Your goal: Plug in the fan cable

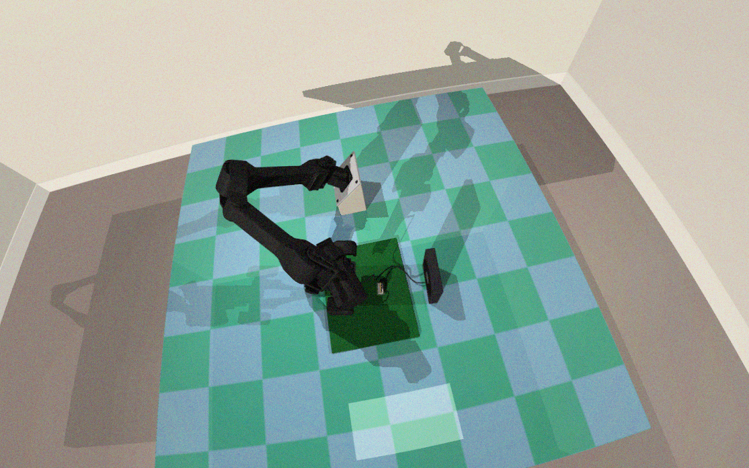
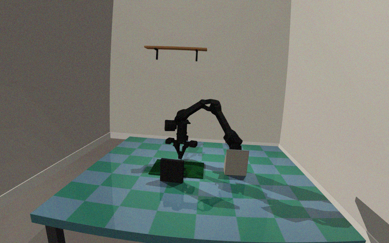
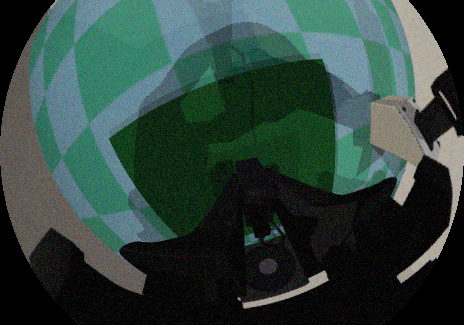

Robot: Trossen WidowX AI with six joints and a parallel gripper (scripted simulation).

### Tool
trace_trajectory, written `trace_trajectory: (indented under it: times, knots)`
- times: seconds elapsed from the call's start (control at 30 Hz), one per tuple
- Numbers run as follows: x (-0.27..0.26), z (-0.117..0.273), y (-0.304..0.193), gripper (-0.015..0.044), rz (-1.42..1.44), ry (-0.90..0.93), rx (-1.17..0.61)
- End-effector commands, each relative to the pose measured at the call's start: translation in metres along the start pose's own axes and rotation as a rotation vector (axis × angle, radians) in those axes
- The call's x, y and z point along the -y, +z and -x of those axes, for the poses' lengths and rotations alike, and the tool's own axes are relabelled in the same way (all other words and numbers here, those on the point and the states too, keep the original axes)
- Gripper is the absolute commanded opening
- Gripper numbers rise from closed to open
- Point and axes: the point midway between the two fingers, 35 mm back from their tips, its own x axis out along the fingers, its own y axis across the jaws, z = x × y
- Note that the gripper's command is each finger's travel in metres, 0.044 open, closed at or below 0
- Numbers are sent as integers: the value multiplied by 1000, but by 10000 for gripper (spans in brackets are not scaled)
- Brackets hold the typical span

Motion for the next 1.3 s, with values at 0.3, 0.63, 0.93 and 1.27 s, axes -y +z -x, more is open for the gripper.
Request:
trace_trajectory:
  times: [0.3,0.63,0.93,1.27]
  knots:
    - [0,0,-25,0,432,-2,-6]
    - [2,0,-43,0,779,0,-7]
    - [4,0,-60,0,1091,1,-8]
    - [8,0,-78,0,1438,2,-7]
